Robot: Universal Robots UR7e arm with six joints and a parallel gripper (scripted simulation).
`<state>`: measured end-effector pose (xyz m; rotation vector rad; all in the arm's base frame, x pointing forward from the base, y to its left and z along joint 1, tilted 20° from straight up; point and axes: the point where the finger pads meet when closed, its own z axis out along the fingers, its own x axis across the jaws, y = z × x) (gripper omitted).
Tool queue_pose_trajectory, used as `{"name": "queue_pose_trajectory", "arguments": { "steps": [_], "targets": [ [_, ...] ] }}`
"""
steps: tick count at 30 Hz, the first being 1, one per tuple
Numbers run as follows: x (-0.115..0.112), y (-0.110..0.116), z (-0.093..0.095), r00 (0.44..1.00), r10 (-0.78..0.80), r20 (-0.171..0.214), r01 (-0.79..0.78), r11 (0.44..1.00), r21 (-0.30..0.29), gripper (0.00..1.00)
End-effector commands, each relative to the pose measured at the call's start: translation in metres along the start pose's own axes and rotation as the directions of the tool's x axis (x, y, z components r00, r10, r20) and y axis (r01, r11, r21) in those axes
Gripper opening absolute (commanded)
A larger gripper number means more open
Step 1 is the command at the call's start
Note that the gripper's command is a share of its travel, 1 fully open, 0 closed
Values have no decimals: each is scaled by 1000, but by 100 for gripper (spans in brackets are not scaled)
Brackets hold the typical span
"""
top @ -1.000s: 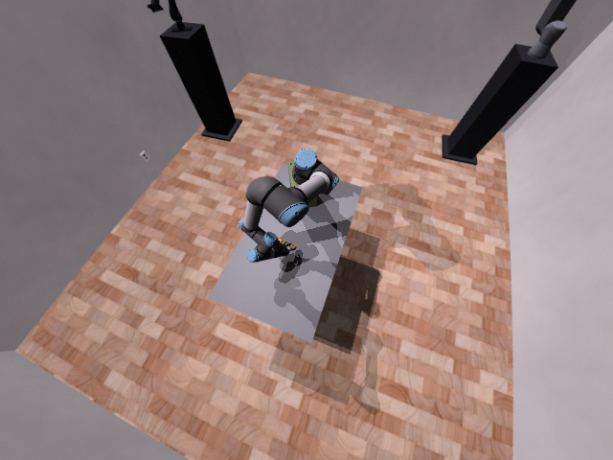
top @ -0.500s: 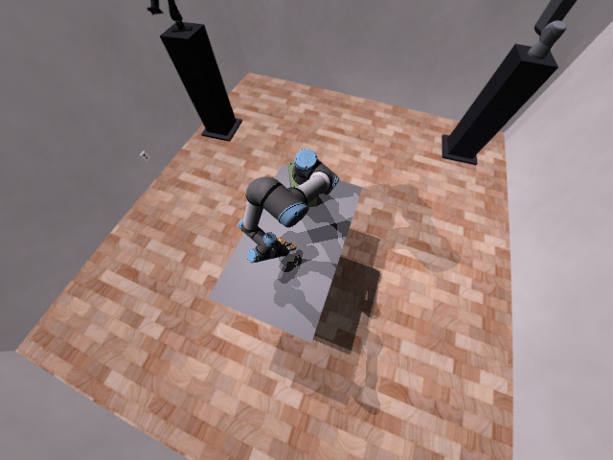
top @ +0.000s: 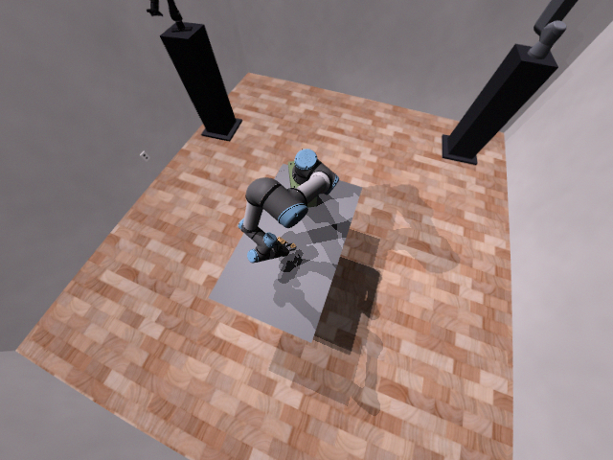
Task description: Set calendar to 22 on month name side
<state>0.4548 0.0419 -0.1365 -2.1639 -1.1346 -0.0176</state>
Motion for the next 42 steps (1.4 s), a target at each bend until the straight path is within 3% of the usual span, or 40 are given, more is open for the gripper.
{"name": "queue_pose_trajectory", "arguments": {
  "steps": [1, 42],
  "targets": [
    [0, 3, 3, 1000, 0, 0, 0, 1000, -1, 60],
    [0, 40, 40, 1000, 0, 0, 0, 1000, -1, 60]
  ]
}}
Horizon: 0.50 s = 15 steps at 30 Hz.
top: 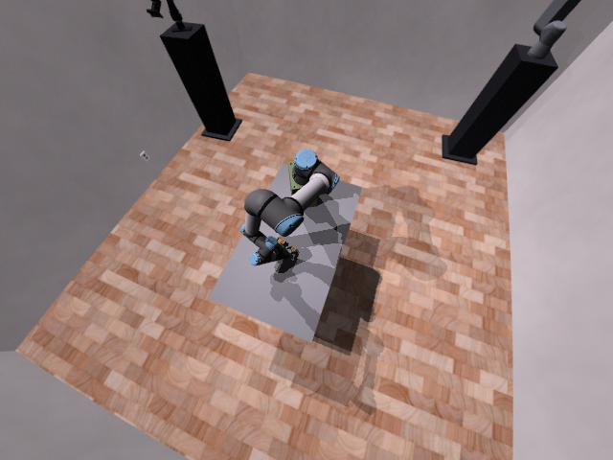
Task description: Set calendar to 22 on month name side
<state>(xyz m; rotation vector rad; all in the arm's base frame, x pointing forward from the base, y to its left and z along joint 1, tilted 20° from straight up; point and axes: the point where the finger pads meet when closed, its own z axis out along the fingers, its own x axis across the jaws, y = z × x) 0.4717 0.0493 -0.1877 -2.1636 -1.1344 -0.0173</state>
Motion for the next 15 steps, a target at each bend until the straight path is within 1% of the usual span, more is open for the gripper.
{"name": "queue_pose_trajectory", "arguments": {
  "steps": [1, 15],
  "targets": [
    [0, 2, 2, 1000, 0, 0, 0, 1000, -1, 60],
    [0, 4, 4, 1000, 0, 0, 0, 1000, -1, 60]
  ]
}}
